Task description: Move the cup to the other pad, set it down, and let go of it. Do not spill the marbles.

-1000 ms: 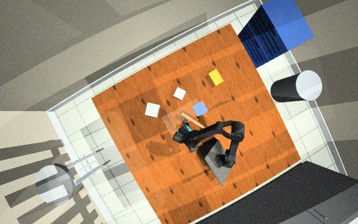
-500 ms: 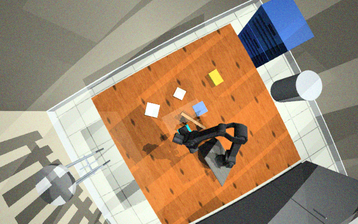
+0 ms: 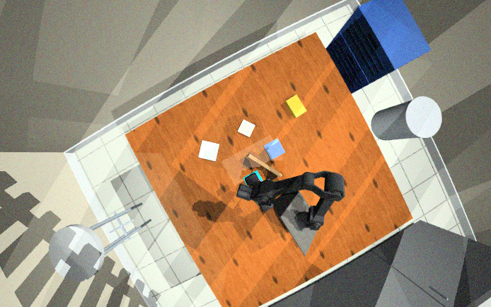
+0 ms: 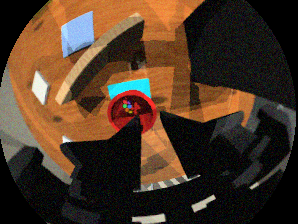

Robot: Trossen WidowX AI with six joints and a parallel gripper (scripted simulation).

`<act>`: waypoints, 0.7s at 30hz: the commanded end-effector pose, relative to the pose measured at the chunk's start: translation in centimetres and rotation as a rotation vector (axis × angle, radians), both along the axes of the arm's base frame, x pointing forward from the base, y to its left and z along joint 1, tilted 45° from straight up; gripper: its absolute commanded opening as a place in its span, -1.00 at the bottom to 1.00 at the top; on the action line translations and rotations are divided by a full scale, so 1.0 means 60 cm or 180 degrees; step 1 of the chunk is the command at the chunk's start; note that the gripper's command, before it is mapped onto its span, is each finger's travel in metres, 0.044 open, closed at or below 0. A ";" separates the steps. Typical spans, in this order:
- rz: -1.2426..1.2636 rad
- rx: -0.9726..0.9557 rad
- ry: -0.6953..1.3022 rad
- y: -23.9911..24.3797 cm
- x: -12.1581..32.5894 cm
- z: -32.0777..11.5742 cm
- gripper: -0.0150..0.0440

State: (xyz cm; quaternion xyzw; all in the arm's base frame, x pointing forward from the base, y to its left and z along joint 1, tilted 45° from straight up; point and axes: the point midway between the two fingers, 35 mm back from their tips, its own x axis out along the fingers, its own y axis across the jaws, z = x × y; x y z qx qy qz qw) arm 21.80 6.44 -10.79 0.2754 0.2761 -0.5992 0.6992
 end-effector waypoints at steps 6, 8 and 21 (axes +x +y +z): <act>0.0001 0.0001 -0.0002 0.001 0.000 0.002 0.39; 0.0001 0.0001 -0.0002 0.001 0.000 0.002 0.56; -0.0005 0.0025 -0.0004 0.055 -0.008 0.057 1.00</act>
